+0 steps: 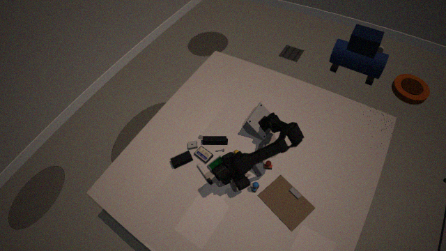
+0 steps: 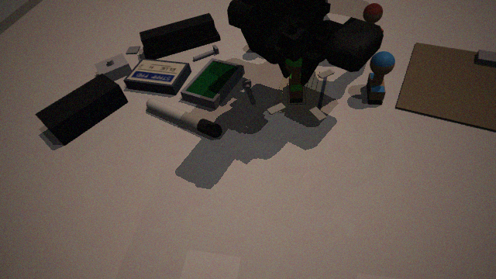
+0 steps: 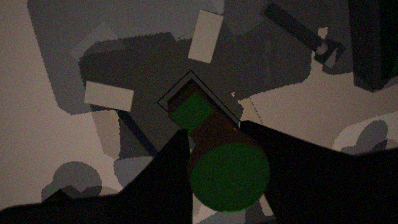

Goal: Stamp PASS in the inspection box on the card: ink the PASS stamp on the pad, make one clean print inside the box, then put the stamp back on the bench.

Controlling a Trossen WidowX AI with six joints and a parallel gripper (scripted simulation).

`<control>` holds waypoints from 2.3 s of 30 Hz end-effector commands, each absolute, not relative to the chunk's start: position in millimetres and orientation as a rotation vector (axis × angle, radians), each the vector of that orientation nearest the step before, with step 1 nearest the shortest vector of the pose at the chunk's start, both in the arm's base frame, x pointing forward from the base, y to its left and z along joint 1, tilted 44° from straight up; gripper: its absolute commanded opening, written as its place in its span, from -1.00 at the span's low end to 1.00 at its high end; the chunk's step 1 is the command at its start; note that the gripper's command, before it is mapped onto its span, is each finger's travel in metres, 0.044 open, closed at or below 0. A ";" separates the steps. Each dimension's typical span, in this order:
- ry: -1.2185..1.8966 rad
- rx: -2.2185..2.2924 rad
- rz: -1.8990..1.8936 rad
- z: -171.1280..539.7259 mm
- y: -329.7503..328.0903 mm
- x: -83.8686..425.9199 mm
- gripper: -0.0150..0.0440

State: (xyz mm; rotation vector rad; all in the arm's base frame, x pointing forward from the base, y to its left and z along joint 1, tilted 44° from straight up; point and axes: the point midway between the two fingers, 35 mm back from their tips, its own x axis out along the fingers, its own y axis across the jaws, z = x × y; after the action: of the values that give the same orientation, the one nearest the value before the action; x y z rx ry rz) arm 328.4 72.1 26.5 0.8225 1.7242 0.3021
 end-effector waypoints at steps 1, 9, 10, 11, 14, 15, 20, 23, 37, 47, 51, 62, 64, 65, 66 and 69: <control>1.724 0.830 0.304 26.2 73.6 328.5 -0.49; 1.724 0.830 0.304 25.7 74.1 328.5 -0.49; 1.724 0.830 0.304 25.7 74.1 328.5 -0.49; 1.724 0.830 0.304 25.7 74.1 328.5 -0.49; 1.724 0.830 0.304 25.7 74.1 328.5 -0.49; 1.724 0.830 0.304 25.7 74.1 328.5 -0.49; 1.724 0.830 0.304 25.7 74.1 328.5 -0.49; 1.724 0.830 0.304 25.1 74.7 328.4 -0.49; 1.724 0.830 0.304 25.0 74.8 328.4 -0.49; 1.724 0.830 0.304 25.8 74.0 328.5 -0.49; 1.724 0.830 0.303 27.2 72.6 328.7 -0.49; 1.724 0.829 0.303 31.1 68.9 329.3 -0.49; 1.724 0.829 0.303 31.8 68.2 329.4 -0.49; 1.724 0.829 0.303 32.1 67.9 329.5 -0.49; 1.724 0.829 0.303 32.5 67.6 329.5 -0.49; 1.724 0.829 0.303 33.5 66.6 329.8 -0.49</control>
State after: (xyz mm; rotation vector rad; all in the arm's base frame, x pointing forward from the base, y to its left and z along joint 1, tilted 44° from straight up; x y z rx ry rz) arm 328.9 68.3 31.5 0.8301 1.7277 0.2991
